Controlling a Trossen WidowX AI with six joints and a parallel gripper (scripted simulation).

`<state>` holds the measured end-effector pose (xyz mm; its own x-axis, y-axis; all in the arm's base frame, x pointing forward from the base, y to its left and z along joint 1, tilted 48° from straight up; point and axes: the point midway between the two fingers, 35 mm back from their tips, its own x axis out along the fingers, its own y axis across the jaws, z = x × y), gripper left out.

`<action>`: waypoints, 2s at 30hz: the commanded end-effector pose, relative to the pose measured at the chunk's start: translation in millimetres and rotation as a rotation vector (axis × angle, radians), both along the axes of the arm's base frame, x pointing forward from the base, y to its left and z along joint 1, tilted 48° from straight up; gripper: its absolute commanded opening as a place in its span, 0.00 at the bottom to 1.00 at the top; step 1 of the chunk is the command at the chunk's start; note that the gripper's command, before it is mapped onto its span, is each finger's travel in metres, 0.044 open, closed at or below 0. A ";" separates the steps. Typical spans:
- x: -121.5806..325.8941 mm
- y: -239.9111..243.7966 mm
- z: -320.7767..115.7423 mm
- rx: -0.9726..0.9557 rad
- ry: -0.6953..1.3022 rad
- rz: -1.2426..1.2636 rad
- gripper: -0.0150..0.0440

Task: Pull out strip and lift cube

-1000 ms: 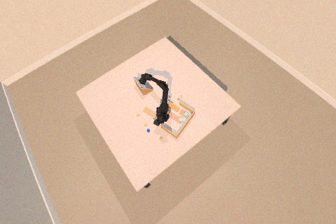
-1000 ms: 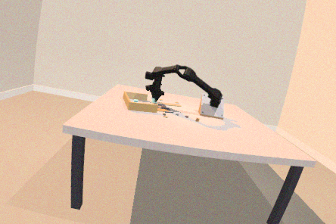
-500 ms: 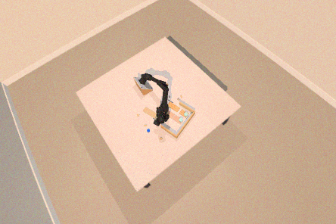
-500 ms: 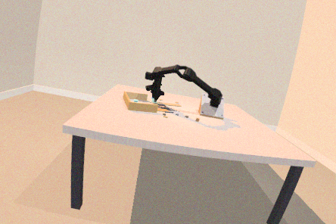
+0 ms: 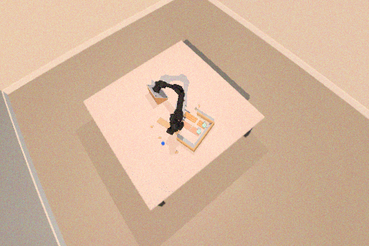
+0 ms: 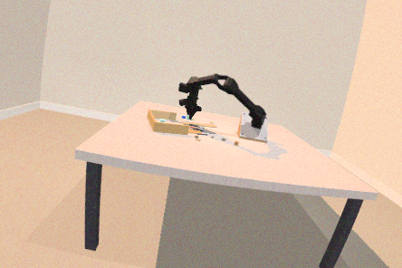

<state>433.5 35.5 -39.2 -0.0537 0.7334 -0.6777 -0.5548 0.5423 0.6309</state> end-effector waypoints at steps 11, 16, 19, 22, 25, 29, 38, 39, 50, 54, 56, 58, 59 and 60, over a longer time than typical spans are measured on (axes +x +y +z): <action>-34.4 -14.0 14.7 0.009 0.003 0.011 0.25; -48.7 -16.0 15.5 0.009 0.003 0.011 0.25; -57.9 -17.1 15.9 0.008 0.004 0.011 0.25; -67.5 -17.9 16.3 0.008 0.006 0.011 0.25; -77.4 -18.5 16.7 0.007 0.007 0.010 0.25; -90.8 -18.9 17.1 0.006 0.009 0.010 0.25; -122.0 -18.7 17.7 0.008 0.009 0.011 0.25; -125.6 -18.5 17.7 0.008 0.009 0.011 0.25; -128.3 -44.5 41.1 0.007 0.009 0.011 0.25; -128.3 -45.2 41.8 0.007 0.009 0.011 0.25; -128.3 -45.2 41.8 0.007 0.009 0.011 0.25; -128.3 -45.2 41.8 0.007 0.009 0.011 0.25; -128.3 -45.2 41.8 0.007 0.009 0.011 0.25; -128.3 -45.2 41.8 0.007 0.009 0.011 0.25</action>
<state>305.5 -8.9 2.0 -0.0655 0.7395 -0.6700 -0.5508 0.5331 0.6422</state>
